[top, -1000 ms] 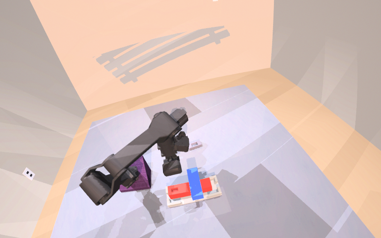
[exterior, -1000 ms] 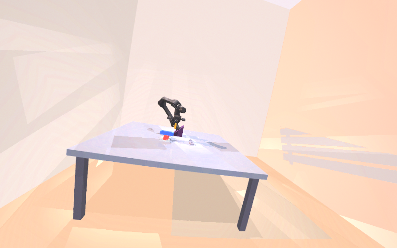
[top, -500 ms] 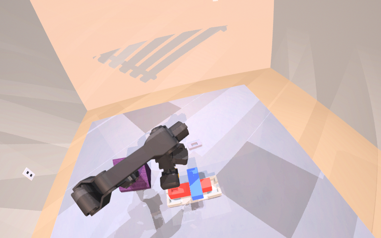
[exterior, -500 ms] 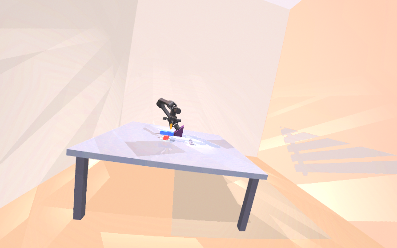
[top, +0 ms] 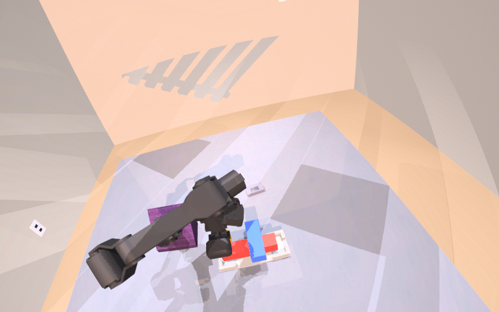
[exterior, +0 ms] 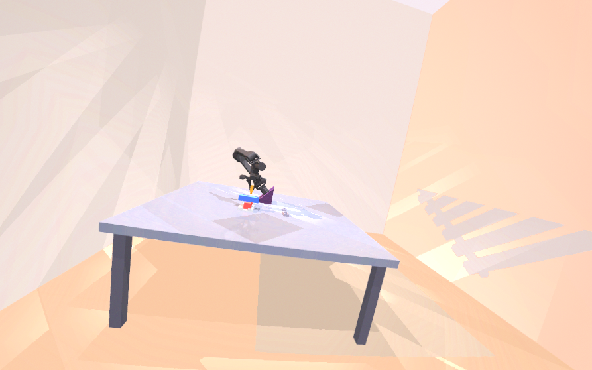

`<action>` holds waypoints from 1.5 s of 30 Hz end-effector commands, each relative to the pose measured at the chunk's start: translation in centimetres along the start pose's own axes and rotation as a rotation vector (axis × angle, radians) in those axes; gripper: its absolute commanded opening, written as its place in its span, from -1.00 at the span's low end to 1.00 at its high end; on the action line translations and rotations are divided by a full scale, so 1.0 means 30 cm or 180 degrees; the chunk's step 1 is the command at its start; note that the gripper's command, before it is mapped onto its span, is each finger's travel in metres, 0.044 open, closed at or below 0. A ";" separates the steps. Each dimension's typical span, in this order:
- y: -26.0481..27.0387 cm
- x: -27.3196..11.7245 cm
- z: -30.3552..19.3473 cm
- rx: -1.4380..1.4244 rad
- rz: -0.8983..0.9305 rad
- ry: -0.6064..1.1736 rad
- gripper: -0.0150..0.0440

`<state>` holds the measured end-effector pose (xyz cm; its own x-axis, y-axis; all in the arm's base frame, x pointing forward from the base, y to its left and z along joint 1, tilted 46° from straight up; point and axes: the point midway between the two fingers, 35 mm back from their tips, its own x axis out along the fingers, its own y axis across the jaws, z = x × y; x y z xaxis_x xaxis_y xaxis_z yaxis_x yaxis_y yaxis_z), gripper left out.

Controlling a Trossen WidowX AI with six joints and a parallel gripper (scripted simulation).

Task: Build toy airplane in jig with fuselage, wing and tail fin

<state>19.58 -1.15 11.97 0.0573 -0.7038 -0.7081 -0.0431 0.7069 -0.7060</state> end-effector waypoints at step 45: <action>-0.010 0.110 -0.006 -0.0027 -0.0026 0.0005 -0.26</action>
<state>19.72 -3.24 10.23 0.0575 -0.7044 -0.7075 -0.0454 0.7061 -0.7067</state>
